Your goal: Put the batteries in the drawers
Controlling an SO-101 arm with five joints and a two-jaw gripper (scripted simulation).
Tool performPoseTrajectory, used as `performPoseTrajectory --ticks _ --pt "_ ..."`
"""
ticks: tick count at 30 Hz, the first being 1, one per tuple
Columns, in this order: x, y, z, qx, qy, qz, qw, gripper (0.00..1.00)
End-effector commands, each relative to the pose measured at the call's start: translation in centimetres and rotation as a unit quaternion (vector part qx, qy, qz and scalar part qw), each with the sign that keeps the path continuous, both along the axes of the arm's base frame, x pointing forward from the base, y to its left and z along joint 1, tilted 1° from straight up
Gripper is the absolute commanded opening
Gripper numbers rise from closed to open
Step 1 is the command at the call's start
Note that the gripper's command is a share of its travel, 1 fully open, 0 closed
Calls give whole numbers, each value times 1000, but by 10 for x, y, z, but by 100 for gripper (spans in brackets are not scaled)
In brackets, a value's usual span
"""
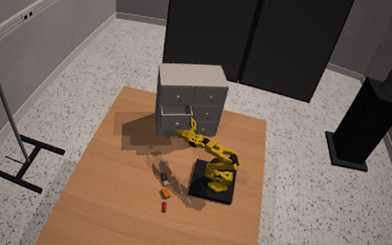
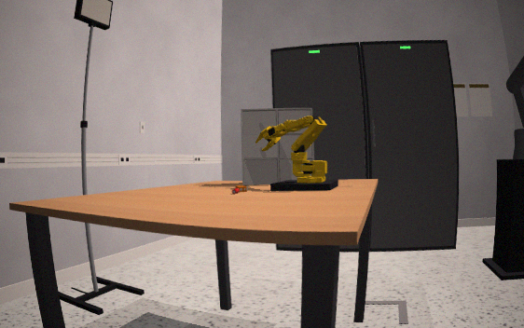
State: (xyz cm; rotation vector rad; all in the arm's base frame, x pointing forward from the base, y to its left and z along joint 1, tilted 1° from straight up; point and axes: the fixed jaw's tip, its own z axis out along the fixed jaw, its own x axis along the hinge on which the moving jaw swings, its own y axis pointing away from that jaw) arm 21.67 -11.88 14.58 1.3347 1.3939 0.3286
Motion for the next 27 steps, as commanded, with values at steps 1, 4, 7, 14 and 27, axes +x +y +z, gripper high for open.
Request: performPoseTrajectory --ticks 1,4,7,14,27 --pt "-2 4 -2 2 5 6 1000 21" --pt "-2 4 -2 2 5 6 1000 21" --pt "-2 4 -2 2 5 6 1000 21" --pt "-8 7 -10 -33 81 32 996 21" --pt "-24 16 -23 -89 213 96 968 21"
